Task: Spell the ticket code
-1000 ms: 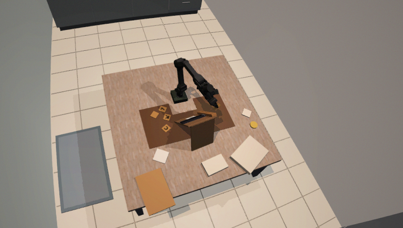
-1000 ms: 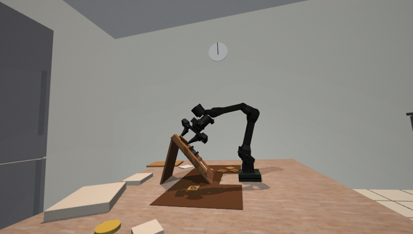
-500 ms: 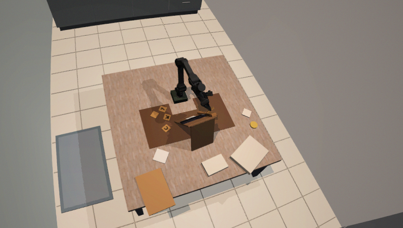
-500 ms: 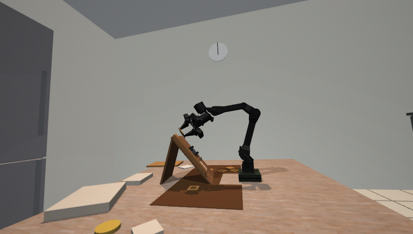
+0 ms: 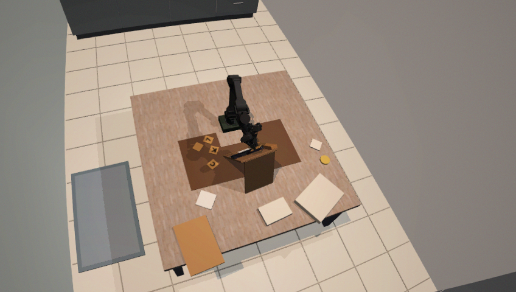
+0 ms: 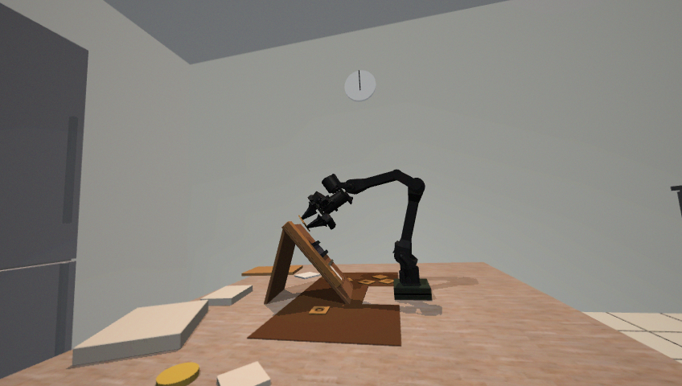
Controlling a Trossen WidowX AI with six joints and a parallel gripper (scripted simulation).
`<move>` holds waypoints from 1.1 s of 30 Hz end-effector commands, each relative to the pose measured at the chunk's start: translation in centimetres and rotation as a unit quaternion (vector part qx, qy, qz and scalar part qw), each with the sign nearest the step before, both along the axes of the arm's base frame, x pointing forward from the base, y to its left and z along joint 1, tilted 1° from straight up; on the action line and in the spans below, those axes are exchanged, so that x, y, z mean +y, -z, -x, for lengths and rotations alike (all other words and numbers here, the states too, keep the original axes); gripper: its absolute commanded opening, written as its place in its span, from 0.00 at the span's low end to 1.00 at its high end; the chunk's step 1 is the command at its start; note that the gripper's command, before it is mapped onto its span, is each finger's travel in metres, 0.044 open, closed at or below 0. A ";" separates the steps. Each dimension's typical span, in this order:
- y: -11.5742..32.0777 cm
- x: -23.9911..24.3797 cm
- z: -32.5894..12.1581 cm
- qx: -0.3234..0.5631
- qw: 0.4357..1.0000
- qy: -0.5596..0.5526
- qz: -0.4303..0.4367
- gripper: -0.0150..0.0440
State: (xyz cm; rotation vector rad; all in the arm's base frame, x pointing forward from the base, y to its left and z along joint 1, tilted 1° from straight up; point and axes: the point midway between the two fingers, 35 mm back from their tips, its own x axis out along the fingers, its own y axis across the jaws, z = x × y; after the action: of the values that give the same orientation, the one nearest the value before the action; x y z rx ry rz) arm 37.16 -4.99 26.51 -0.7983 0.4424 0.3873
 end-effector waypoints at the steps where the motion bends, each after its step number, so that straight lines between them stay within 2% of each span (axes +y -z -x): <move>1: 0.8 -2.3 0.1 0.012 0.999 0.029 -0.022 0.25; 19: 3.5 -11.2 3.0 0.052 0.979 0.160 -0.116 0.25; 33: 6.5 -17.3 6.7 0.078 0.935 0.260 -0.229 0.25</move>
State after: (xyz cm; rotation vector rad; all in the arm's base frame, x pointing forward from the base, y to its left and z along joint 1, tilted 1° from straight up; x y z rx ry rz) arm 31.38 -21.08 21.16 -0.2655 0.6443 0.0721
